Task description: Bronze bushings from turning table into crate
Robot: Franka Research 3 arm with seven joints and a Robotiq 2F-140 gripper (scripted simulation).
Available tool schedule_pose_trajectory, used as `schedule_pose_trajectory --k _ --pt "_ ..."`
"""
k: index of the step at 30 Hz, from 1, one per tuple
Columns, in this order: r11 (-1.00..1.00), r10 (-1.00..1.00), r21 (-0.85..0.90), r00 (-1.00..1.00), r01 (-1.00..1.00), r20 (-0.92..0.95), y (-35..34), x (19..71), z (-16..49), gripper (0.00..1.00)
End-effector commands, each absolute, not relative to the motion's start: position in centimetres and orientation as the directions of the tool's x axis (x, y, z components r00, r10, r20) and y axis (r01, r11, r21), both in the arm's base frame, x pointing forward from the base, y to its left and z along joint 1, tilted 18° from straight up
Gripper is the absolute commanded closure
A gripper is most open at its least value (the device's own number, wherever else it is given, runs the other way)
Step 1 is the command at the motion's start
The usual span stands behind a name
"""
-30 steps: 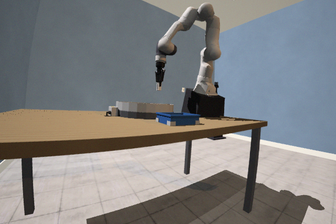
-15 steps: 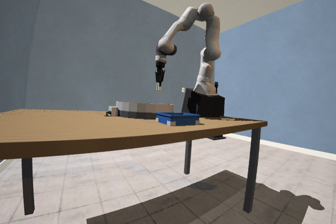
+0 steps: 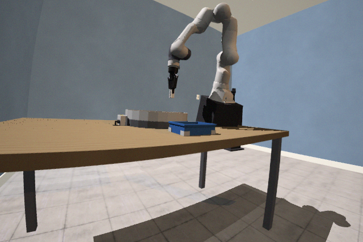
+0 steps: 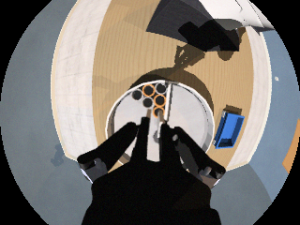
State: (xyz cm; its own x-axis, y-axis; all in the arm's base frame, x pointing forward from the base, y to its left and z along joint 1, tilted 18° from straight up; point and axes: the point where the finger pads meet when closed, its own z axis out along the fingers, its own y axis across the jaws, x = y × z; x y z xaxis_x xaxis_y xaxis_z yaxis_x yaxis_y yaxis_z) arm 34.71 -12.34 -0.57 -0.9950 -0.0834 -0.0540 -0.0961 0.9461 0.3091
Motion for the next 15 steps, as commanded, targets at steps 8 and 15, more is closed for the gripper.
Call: schedule_pose_trajectory --k 8,15 --pt "0.937 0.159 0.311 -0.987 0.159 0.025 -12.14 35.04 -1.23 0.9" --pt "0.915 0.255 0.307 -0.965 0.26 0.057 -12.01 35.15 -1.5 0.9"
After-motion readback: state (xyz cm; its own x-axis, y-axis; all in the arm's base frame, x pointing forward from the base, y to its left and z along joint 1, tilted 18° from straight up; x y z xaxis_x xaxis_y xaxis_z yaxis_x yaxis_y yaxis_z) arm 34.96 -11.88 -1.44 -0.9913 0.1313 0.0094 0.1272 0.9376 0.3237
